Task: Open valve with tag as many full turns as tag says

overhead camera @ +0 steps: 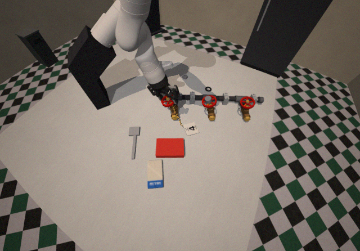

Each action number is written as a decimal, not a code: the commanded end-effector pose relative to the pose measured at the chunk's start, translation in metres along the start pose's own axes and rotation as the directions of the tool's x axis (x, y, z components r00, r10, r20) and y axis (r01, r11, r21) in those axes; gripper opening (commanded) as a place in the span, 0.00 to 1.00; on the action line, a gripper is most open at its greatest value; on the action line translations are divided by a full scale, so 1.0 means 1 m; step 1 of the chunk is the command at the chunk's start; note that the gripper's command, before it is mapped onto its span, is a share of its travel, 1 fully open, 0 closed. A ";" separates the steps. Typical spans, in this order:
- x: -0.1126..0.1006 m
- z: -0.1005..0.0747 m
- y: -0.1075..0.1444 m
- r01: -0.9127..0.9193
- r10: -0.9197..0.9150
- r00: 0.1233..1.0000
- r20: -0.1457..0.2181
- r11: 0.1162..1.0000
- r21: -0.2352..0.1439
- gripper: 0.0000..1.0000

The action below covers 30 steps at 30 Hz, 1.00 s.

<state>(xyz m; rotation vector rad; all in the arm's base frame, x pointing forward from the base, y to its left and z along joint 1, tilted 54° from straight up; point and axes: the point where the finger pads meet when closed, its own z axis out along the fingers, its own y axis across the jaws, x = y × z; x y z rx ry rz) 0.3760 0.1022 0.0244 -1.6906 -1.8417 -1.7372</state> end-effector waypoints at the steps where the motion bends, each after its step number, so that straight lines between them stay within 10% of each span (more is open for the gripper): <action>1: -0.002 0.001 0.002 -0.005 0.005 1.000 0.002 1.000 -0.004 0.75; 30: -0.001 0.001 0.002 0.182 -0.182 0.983 0.002 0.983 -0.003 0.75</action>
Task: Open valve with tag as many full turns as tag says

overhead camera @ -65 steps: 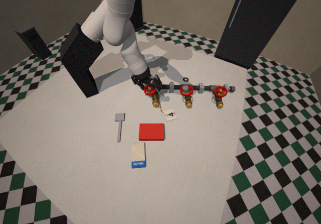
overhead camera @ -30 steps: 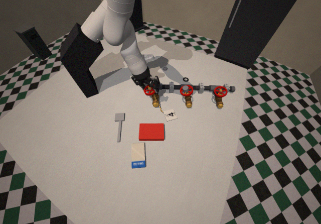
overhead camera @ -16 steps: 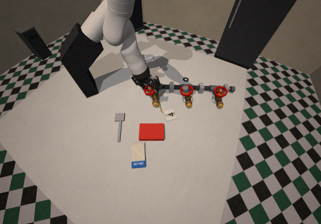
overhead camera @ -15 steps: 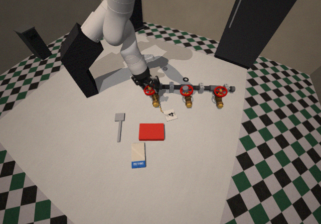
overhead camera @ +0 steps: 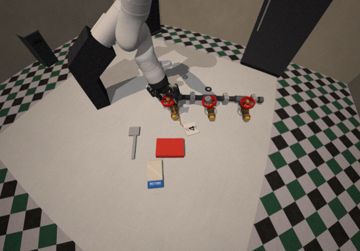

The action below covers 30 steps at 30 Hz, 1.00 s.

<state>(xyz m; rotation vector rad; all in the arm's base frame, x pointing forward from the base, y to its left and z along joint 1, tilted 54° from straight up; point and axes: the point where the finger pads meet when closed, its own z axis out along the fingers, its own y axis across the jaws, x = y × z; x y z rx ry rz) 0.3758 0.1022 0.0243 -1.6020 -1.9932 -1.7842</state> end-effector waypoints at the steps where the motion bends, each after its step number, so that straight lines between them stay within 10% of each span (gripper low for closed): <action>1: -0.001 0.001 0.002 0.069 -0.069 0.998 0.003 0.998 -0.003 0.75; 30: 0.001 0.000 0.001 0.672 -0.672 0.741 0.000 0.741 -0.002 0.75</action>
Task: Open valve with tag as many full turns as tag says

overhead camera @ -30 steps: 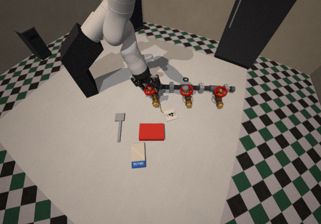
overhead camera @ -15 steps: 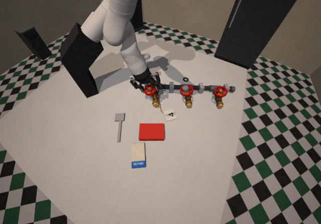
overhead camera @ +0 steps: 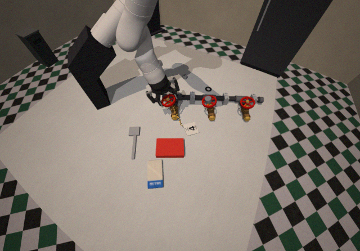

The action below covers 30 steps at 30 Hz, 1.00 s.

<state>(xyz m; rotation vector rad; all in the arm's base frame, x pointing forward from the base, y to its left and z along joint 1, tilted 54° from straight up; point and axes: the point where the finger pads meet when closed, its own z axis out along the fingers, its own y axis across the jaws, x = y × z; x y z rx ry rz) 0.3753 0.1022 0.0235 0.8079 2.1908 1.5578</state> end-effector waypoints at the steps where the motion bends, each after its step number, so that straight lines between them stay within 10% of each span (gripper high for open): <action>1: 0.000 0.000 0.002 0.129 -0.129 0.992 0.008 0.992 -0.002 0.75; 13: -0.001 0.000 0.002 0.476 -0.476 0.879 0.009 0.879 0.003 0.75; 30: -0.001 0.000 0.002 0.877 -0.877 0.481 0.006 0.481 0.007 0.75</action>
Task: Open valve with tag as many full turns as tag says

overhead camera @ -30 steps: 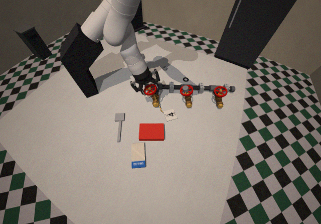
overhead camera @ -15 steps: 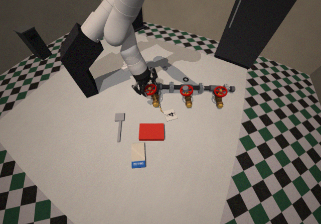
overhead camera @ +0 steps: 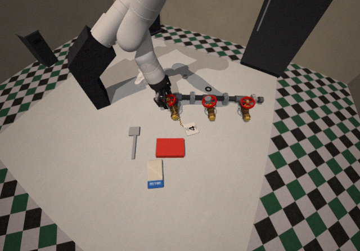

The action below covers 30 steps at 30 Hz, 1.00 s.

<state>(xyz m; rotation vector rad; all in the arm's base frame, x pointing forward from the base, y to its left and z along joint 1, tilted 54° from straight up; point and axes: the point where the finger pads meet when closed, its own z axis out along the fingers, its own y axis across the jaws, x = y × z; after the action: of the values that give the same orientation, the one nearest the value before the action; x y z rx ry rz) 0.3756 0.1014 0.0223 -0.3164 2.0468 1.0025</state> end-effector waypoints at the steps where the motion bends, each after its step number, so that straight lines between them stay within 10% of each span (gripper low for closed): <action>1: -0.003 0.000 0.001 0.094 -0.094 0.995 0.012 0.996 0.010 0.75; 30: -0.003 0.000 0.003 0.787 -0.787 0.617 0.005 0.617 0.013 0.75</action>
<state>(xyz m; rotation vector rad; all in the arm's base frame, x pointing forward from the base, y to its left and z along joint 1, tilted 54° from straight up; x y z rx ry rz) 0.3764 0.1007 0.0221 -1.0556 1.6456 0.4610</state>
